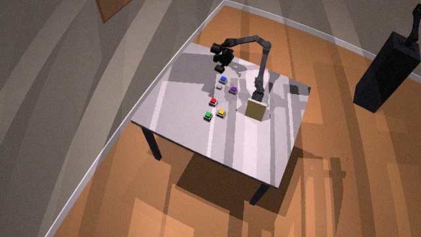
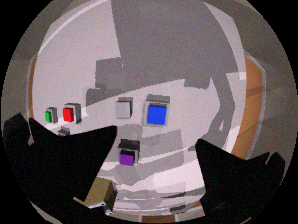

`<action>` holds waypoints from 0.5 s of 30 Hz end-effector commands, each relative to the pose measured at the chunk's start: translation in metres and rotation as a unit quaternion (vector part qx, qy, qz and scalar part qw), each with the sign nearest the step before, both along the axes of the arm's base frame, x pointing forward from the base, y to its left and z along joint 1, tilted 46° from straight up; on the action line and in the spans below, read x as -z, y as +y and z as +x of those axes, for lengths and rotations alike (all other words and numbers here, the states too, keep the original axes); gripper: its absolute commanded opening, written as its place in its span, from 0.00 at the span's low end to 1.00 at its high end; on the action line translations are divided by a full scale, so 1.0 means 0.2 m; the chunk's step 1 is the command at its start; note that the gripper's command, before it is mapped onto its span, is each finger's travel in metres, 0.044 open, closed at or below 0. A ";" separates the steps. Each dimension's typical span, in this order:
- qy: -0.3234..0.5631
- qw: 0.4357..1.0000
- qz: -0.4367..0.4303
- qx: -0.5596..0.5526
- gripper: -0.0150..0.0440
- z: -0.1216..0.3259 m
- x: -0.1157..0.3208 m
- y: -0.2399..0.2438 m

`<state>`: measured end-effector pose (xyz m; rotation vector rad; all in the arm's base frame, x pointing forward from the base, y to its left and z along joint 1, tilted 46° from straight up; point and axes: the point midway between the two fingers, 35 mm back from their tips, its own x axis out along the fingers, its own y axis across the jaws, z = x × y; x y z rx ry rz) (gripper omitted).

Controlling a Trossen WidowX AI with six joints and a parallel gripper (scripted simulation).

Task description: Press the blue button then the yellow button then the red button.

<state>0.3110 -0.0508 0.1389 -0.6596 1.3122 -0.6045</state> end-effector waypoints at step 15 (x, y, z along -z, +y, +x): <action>0.044 0.999 0.009 -0.004 0.58 0.03 0.21 -0.27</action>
